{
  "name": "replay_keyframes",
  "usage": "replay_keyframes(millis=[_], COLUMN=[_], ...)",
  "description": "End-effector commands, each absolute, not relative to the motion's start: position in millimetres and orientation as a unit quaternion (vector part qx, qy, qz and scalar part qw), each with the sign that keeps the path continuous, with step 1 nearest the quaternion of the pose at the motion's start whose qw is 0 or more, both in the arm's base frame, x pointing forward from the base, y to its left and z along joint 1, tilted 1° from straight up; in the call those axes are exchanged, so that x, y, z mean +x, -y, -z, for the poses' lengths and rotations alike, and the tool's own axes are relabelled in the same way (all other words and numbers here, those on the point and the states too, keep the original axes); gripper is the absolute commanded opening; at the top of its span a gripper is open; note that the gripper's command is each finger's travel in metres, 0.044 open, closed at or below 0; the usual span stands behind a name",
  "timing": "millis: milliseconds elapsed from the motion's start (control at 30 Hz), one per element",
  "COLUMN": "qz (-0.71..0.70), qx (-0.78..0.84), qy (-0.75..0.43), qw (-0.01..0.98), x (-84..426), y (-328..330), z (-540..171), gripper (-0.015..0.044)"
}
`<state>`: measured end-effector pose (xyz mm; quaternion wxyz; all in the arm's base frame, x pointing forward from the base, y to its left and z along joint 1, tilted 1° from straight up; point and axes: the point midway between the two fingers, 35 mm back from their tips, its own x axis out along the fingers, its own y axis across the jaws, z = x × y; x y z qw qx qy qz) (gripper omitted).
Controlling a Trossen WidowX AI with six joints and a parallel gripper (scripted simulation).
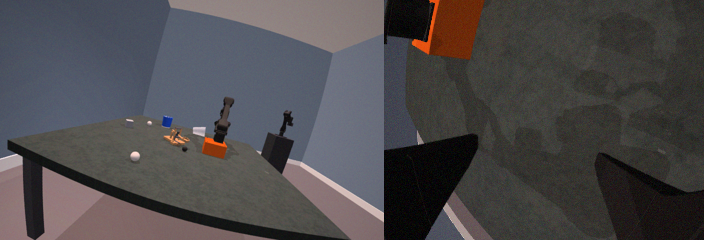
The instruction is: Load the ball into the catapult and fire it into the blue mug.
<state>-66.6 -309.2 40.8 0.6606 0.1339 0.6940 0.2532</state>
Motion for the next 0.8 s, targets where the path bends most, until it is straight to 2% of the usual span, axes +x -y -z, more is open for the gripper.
replay_keyframes(millis=[0, 33, 367, 767], qz=[-0.251, -0.246, -0.115, 0.057], qx=[0.134, 0.135, 0.130, 0.121], qy=[-0.696, -0.701, -0.774, -0.780], qw=[0.659, 0.656, 0.609, 0.612], x=[-64.6, -58.7, 65.0, 209.6], y=[309.7, 311.0, 313.2, 246.8], z=[-41.0, -41.5, -52.2, -67.3], gripper=[0.0426, 0.0440, 0.0440, 0.0440])
